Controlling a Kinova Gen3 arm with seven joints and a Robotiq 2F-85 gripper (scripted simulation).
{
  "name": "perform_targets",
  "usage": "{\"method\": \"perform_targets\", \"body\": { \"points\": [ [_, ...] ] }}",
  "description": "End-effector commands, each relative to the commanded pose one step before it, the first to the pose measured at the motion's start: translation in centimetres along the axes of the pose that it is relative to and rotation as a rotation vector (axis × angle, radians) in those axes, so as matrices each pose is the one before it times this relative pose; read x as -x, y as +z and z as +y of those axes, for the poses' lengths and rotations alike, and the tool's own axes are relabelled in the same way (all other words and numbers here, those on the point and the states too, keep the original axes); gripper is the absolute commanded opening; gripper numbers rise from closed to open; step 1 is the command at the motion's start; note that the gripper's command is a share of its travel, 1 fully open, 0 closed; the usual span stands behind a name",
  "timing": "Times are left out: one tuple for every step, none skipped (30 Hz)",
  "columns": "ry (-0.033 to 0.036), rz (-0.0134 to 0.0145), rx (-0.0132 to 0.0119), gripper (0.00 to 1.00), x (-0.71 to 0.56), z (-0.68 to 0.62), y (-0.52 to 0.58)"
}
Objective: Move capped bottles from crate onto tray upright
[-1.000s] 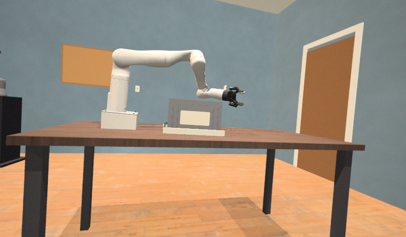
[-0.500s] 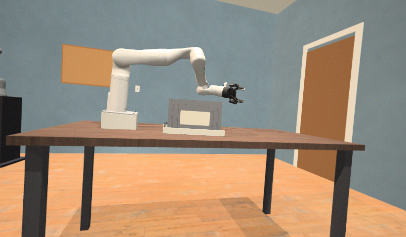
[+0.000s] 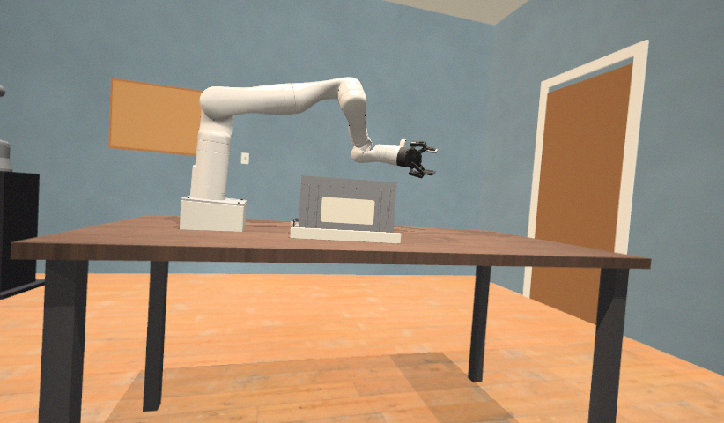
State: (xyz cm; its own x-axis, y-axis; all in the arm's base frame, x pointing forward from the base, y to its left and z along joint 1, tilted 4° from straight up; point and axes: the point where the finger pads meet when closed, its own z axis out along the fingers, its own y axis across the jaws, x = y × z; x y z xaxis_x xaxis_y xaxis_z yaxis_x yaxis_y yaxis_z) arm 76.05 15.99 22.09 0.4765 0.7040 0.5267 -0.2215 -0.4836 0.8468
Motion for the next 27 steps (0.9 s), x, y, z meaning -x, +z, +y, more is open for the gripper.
{"method": "perform_targets", "body": {
  "points": [
    [0.00724,0.00349,0.00594,1.00,-0.554,0.909,-0.003],
    [0.00036,0.00017,0.00033,1.00,-0.102,0.167,-0.011],
    [0.00036,0.00017,0.00033,1.00,-0.102,0.167,-0.011],
    [0.00036,0.00017,0.00033,1.00,-0.102,0.167,-0.011],
    [0.00036,0.00017,0.00033,1.00,-0.102,0.167,-0.011],
    [0.00036,0.00017,0.00033,1.00,-0.102,0.167,-0.011],
    [0.00036,0.00017,0.00033,1.00,-0.102,0.167,-0.011],
    [0.00000,0.00000,0.00000,1.00,0.000,0.000,0.000],
    [0.00000,0.00000,0.00000,1.00,0.000,0.000,0.000],
    [-0.00975,-0.00145,-0.01406,1.00,0.505,-0.366,-0.046],
    [-0.00660,-0.00019,-0.01097,1.00,0.333,-0.020,-0.004],
    [-0.00660,-0.00019,-0.01097,1.00,0.333,-0.023,-0.004],
    [-0.00660,-0.00019,-0.01097,1.00,0.332,-0.025,-0.004],
    [-0.00660,-0.00019,-0.01097,1.00,0.332,-0.027,-0.004],
    [-0.00660,-0.00019,-0.01097,1.00,0.332,-0.029,-0.003],
    [-0.00660,-0.00019,-0.01097,1.00,0.332,-0.032,-0.003],
    [-0.00660,-0.00019,-0.01097,1.00,0.332,-0.034,-0.002],
    [-0.00660,-0.00019,-0.01097,1.00,0.331,-0.036,-0.002],
    [-0.00660,-0.00019,-0.01097,1.00,0.331,-0.038,-0.001],
    [-0.00660,-0.00019,-0.01097,1.00,0.331,-0.040,-0.001],
    [-0.00660,-0.00019,-0.01097,1.00,0.331,-0.043,0.000],
    [-0.00660,-0.00019,-0.01097,1.00,0.330,-0.045,0.000],
    [-0.00660,-0.00019,-0.01097,1.00,0.330,-0.047,0.001],
    [-0.00660,-0.00019,-0.01097,1.00,0.330,-0.049,0.001],
    [0.00000,0.00000,0.00000,1.00,0.000,0.000,0.000],
    [0.00000,0.00000,0.00000,1.00,0.000,0.000,0.000],
    [-0.00849,0.00508,-0.01665,1.00,-0.245,-0.894,-0.505]
  ]
}}
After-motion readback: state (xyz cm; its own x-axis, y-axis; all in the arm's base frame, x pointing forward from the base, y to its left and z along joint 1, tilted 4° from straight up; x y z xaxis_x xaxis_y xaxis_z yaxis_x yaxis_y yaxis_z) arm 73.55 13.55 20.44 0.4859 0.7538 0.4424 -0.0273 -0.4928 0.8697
